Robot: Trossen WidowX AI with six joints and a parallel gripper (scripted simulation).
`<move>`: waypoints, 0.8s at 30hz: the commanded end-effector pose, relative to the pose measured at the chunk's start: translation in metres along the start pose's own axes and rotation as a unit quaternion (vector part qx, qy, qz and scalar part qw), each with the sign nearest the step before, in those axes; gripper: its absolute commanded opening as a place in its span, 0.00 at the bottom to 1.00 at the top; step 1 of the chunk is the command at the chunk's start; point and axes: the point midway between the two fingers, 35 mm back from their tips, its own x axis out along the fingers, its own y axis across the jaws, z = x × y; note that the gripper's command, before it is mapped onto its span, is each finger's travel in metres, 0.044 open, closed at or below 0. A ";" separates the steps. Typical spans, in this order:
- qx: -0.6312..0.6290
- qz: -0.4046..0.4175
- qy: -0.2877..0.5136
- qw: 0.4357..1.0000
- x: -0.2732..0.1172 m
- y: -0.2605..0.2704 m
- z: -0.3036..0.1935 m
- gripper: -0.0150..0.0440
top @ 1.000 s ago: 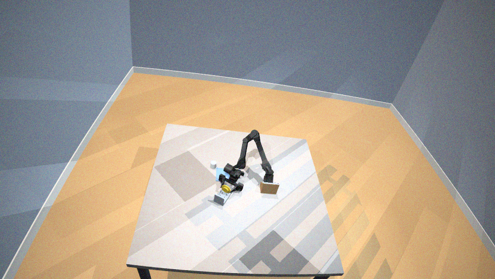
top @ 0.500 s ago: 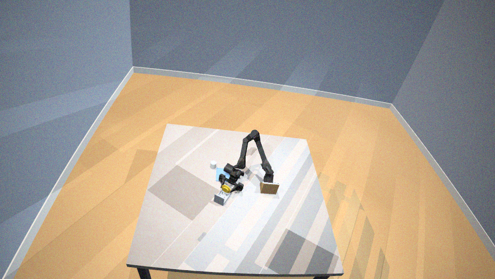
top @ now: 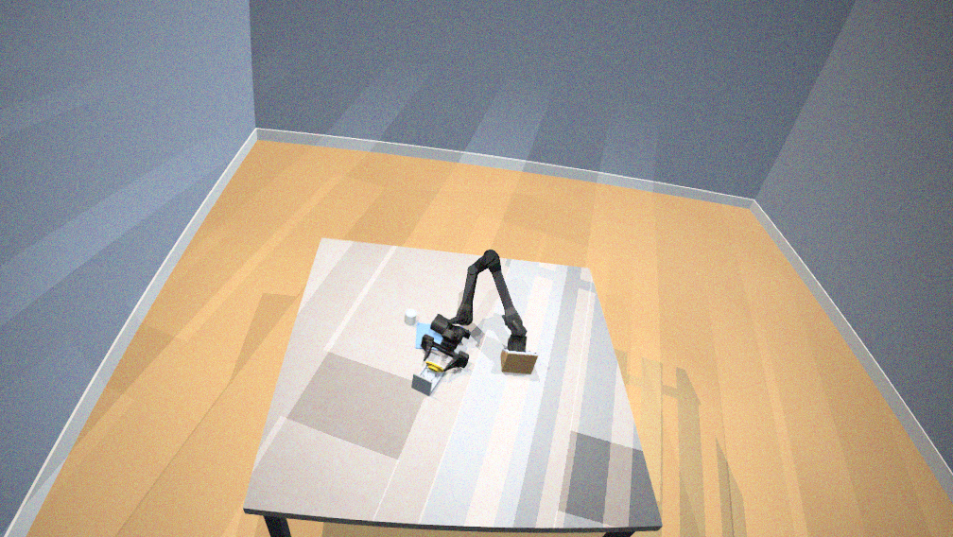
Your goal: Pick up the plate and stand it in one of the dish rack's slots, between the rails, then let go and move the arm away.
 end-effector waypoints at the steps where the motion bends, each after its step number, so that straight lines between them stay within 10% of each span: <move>1: 0.001 0.003 0.004 1.000 0.001 -0.004 0.017 0.93; 9: 0.008 0.004 0.002 1.000 0.003 -0.010 0.114 0.93; 24: 0.130 0.038 0.099 0.986 0.013 -0.001 0.117 0.93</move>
